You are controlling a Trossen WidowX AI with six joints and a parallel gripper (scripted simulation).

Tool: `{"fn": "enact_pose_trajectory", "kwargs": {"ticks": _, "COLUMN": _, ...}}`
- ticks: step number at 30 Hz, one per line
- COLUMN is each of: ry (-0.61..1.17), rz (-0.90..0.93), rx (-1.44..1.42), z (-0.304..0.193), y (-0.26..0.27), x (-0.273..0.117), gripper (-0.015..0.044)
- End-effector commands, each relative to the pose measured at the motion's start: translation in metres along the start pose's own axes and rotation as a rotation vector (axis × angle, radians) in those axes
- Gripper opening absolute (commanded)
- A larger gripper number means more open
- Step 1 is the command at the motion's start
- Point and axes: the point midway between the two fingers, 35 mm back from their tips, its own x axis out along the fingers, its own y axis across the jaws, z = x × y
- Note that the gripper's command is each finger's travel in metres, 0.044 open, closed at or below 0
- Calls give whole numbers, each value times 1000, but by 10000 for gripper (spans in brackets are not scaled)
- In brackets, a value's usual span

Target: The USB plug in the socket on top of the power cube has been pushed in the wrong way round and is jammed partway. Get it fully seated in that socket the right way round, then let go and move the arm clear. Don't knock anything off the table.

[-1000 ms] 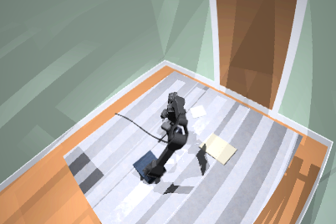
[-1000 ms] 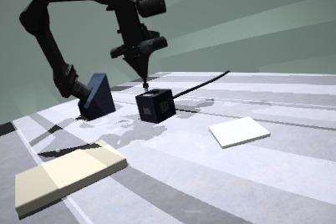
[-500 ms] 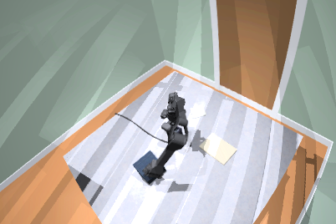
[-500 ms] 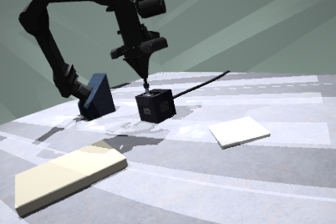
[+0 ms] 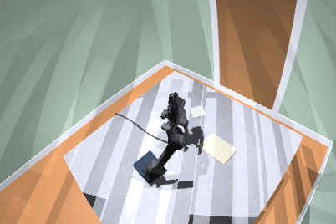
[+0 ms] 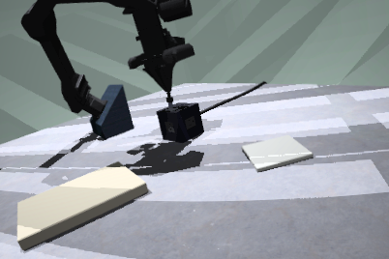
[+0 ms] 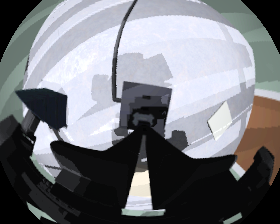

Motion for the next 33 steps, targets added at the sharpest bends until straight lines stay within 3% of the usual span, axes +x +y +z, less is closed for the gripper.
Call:
{"fn": "enact_pose_trajectory", "kwargs": {"ticks": 1, "ry": -4, "rz": 1, "rx": -3, "z": 0, "y": 0, "x": 0, "gripper": 0}}
{"fn": "enact_pose_trajectory", "kwargs": {"ticks": 33, "ry": -4, "rz": 1, "rx": -2, "z": 0, "y": 0, "x": 4, "gripper": 0}}
